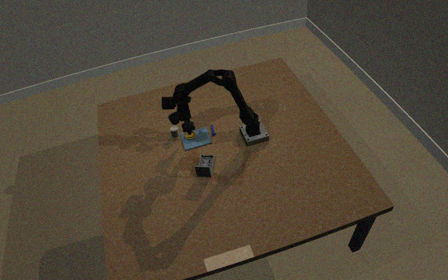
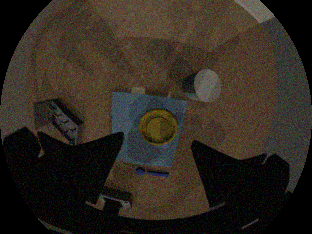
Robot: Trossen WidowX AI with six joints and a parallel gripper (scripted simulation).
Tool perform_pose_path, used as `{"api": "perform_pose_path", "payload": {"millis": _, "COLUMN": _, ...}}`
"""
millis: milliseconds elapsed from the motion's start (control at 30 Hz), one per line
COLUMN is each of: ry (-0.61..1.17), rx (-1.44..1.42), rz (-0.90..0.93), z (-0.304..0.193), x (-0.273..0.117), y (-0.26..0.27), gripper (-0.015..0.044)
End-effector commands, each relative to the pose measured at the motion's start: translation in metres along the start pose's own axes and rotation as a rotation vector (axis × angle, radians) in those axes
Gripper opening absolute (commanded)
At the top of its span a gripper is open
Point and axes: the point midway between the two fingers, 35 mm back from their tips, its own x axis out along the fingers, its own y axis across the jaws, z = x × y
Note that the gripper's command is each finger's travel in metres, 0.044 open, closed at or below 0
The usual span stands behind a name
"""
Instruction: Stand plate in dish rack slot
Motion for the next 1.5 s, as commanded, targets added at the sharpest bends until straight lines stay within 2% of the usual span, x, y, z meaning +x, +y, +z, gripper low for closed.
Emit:
{"api": "perform_pose_path", "payload": {"millis": 0, "ry": 0.012, "rx": 0.009, "rz": -0.006, "z": -0.002, "x": 0.003, "y": -0.001, "gripper": 0.0400}}
{"api": "perform_pose_path", "payload": {"millis": 1200, "ry": 0.012, "rx": 0.009, "rz": -0.006, "z": -0.005, "x": 0.059, "y": -0.002, "gripper": 0.0400}}
{"api": "perform_pose_path", "payload": {"millis": 1233, "ry": 0.012, "rx": 0.009, "rz": -0.006, "z": -0.005, "x": 0.059, "y": -0.002, "gripper": 0.0374}}
{"api": "perform_pose_path", "payload": {"millis": 1300, "ry": 0.012, "rx": 0.009, "rz": -0.006, "z": -0.005, "x": 0.059, "y": -0.002, "gripper": 0.0362}}
{"api": "perform_pose_path", "payload": {"millis": 1467, "ry": 0.012, "rx": 0.009, "rz": -0.006, "z": -0.005, "x": 0.059, "y": -0.002, "gripper": 0.0362}}
